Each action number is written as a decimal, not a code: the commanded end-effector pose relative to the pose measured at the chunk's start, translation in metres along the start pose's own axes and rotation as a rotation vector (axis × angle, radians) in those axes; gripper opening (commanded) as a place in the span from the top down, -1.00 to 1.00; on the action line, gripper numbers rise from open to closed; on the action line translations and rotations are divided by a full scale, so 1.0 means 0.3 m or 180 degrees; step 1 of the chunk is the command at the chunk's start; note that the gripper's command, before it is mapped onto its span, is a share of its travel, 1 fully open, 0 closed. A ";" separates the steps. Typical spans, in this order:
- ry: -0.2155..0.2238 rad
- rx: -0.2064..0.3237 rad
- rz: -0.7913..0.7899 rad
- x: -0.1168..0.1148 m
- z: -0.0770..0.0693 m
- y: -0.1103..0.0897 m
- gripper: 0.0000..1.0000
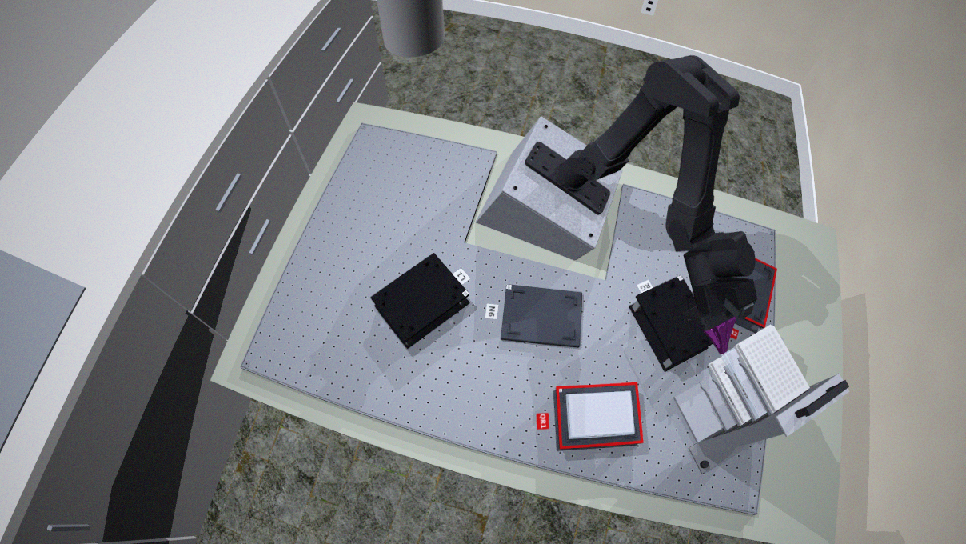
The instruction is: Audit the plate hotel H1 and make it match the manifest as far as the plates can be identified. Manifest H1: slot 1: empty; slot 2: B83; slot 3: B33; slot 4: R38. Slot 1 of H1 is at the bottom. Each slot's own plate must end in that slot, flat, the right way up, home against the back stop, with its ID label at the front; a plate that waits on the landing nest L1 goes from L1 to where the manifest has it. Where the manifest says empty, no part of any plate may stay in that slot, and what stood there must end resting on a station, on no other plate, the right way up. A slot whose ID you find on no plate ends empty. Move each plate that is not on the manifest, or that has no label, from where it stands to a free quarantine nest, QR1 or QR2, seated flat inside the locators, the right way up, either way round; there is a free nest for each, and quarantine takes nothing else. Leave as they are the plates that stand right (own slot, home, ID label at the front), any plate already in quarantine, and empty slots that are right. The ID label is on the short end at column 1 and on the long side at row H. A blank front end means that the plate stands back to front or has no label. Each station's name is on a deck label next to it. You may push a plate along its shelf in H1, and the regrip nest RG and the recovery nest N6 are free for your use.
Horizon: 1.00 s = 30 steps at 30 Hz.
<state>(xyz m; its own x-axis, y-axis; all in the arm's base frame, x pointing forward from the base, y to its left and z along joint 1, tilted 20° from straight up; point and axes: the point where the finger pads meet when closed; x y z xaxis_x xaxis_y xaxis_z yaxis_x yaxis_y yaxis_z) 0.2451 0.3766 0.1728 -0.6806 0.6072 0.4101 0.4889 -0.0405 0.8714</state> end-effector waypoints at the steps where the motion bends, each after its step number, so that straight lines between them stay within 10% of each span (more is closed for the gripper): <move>1: 0.0028 -0.0161 -0.0010 0.010 0.026 0.073 1.00; 30: 0.0041 -0.0131 0.0016 0.003 -0.110 -0.016 1.00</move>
<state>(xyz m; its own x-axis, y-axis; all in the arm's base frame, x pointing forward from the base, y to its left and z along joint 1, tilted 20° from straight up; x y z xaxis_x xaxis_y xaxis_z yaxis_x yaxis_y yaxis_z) 0.2250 0.3541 0.1611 -0.6826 0.6080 0.4054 0.4922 -0.0276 0.8701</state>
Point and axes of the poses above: the point where the finger pads meet when closed, its own z axis out along the fingers, its own x axis across the jaws, y = z × x, and after that the axes turned 11 degrees about z, right-handed
